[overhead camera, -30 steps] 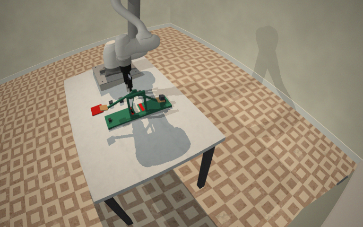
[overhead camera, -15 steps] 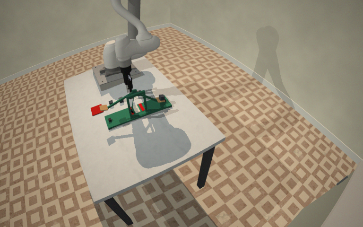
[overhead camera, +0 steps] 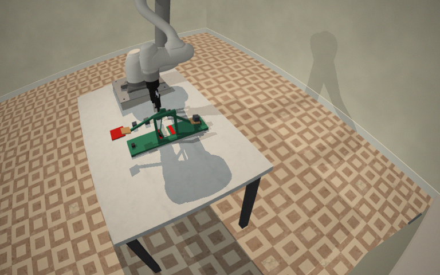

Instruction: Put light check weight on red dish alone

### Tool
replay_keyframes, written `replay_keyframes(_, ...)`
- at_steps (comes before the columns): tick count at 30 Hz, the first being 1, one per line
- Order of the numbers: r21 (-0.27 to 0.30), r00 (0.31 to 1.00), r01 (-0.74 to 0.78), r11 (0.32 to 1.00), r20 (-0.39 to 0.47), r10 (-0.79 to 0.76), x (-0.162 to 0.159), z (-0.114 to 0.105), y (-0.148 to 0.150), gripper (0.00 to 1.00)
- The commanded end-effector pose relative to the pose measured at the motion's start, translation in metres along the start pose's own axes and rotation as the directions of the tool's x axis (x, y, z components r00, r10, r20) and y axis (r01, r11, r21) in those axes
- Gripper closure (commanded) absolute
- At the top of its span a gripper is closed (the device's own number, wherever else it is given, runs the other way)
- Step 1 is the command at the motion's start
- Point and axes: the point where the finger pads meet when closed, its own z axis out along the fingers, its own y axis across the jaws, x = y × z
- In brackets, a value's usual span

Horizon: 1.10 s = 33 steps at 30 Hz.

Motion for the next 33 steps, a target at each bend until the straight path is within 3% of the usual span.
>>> replay_keyframes(1, 0.000, 1.000, 0.000, 1.000, 0.000, 0.000, 0.0000, 0.0000, 0.0000, 0.65)
replay_keyframes(33, 0.000, 1.000, 0.000, 1.000, 0.000, 0.000, 0.0000, 0.0061, 0.0000, 0.65)
